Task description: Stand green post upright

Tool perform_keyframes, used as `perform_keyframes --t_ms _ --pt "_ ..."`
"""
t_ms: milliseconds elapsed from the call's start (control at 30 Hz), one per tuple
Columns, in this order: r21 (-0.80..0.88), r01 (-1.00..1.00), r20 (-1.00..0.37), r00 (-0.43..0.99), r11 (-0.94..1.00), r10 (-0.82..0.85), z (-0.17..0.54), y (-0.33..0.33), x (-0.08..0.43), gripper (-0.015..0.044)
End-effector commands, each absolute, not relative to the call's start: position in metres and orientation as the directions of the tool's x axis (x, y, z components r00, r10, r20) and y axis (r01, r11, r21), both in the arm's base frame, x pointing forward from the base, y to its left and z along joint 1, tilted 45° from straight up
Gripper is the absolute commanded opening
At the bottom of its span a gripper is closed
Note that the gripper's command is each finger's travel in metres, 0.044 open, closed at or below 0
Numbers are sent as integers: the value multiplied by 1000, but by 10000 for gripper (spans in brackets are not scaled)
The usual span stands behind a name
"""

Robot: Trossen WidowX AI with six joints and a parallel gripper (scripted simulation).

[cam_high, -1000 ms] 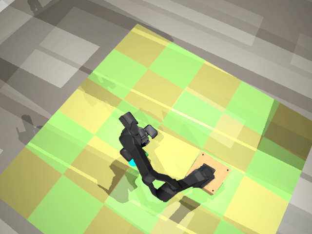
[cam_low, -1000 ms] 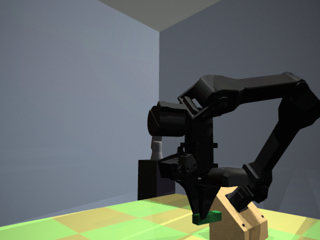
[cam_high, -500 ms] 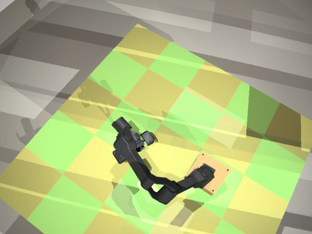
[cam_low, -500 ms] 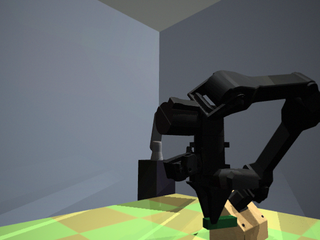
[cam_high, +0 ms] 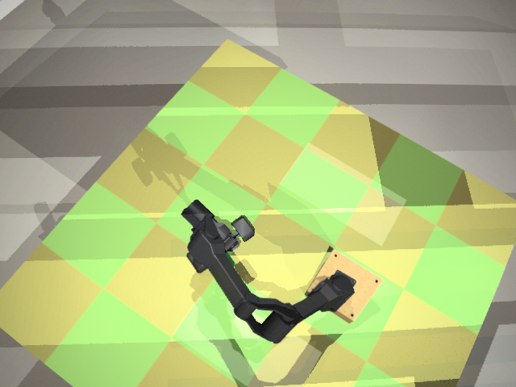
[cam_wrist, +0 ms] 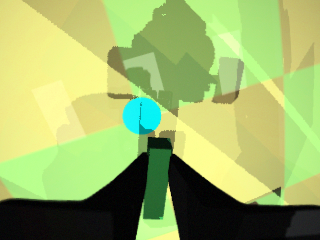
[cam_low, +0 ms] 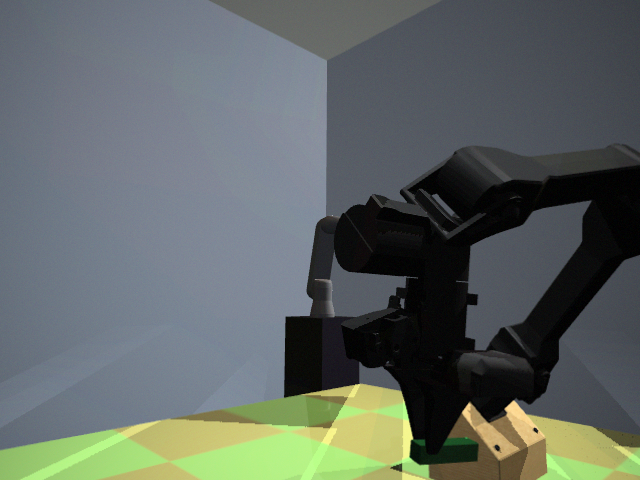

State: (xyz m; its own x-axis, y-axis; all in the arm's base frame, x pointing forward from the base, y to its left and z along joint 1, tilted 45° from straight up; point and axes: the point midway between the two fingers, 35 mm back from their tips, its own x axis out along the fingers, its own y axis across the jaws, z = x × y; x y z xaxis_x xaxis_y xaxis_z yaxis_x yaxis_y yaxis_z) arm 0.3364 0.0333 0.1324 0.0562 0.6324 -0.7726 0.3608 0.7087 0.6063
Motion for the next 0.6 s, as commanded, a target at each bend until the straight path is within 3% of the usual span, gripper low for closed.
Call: perform_keyframes --t_ms 0,567 --pt "589 360 -788 57 724 613 129 35 334 22" --pt "523 340 -845 89 782 527 118 38 333 22"
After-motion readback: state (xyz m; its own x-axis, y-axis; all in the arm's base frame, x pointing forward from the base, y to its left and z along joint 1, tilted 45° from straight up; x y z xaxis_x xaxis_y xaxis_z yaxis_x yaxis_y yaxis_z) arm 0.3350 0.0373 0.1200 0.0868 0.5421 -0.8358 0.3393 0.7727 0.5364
